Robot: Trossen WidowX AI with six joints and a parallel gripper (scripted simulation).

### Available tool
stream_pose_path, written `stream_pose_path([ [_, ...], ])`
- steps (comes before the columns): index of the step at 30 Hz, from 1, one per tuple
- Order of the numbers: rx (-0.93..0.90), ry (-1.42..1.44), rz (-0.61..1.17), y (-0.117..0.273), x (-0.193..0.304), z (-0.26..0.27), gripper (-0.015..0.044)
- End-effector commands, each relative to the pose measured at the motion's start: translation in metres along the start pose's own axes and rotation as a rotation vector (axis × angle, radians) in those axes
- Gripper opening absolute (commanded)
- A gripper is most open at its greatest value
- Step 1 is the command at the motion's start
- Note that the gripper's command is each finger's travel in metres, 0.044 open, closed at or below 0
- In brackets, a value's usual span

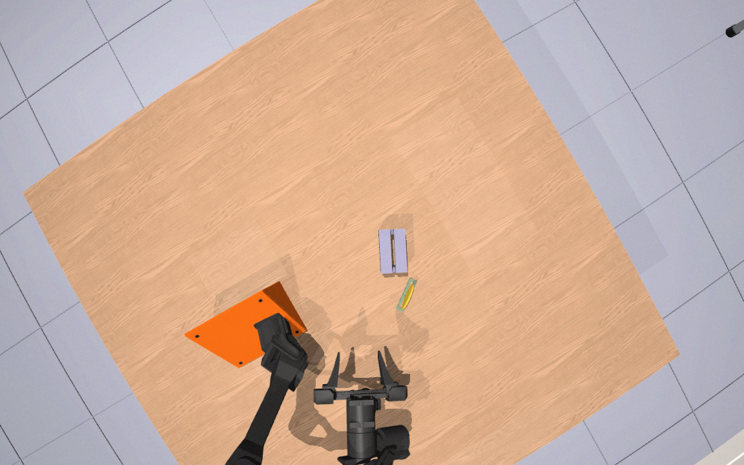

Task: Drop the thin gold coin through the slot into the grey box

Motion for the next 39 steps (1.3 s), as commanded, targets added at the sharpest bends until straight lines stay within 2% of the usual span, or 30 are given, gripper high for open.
stream_pose_path([
  [1, 0.009, 0.014, -0.006, 0.000, 0.000, 0.001, 0.0374],
  [9, 0.428, 0.697, -0.243, -0.031, 0.010, 0.044, 0.0164],
  [19, 1.025, 1.670, -0.466, -0.105, 0.067, 0.084, 0.0161],
  [26, 1.469, 2.284, -0.667, -0.166, 0.131, 0.083, 0.0161],
  [35, 1.515, 2.336, -0.690, -0.172, 0.136, 0.082, 0.0161],
  [39, 1.515, 2.335, -0.692, -0.183, 0.108, 0.090, 0.0161],
])
Point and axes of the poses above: the point midway between the two fingers, 35 mm back from their tips, its own y axis back along the fingers, its own z axis across the jaws, x = y × z, the point moved 8 cm from there along y, back along the fingers, and after that the axes turned 8 degrees about -y, right-handed, at the moved point
